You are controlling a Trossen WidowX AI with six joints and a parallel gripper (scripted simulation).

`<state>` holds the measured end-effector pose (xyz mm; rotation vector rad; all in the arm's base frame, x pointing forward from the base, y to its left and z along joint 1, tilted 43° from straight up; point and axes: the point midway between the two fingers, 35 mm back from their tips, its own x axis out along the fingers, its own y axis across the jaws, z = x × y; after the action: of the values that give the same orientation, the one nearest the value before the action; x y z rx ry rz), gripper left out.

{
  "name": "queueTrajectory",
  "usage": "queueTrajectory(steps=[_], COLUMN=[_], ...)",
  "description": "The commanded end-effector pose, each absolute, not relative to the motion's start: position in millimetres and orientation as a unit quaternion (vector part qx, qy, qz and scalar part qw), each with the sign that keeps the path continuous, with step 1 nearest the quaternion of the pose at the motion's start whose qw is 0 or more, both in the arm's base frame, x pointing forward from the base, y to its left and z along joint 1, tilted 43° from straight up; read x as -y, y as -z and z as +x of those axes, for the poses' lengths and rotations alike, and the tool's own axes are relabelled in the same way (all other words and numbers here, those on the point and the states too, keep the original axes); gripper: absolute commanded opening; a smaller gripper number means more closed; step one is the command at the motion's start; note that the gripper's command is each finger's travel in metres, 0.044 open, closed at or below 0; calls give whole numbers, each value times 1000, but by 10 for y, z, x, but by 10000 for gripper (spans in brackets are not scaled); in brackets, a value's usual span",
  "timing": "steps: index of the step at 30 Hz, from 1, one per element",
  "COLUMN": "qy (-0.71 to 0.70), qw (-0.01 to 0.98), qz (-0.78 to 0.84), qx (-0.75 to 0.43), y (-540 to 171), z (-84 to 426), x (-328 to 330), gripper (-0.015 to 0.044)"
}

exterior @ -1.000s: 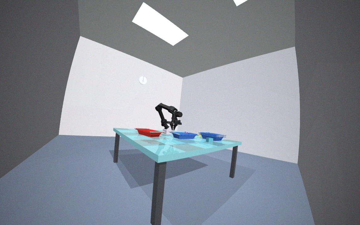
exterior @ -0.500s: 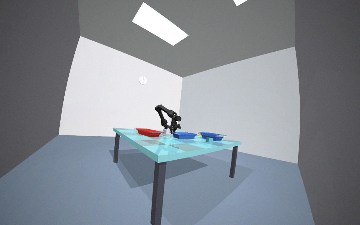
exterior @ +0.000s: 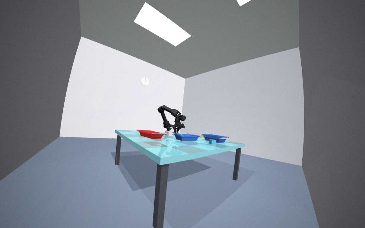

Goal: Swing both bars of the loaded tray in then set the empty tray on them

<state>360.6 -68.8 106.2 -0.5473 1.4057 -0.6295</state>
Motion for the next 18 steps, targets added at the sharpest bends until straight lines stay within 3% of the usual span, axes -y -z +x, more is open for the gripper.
queueTrajectory(steps=[1,18], qy=[275,275], qw=[685,685], qz=[-240,-240], qx=[-631,-631], y=[-973,-526], z=[3623,3664], x=[533,342], gripper=[84,84])
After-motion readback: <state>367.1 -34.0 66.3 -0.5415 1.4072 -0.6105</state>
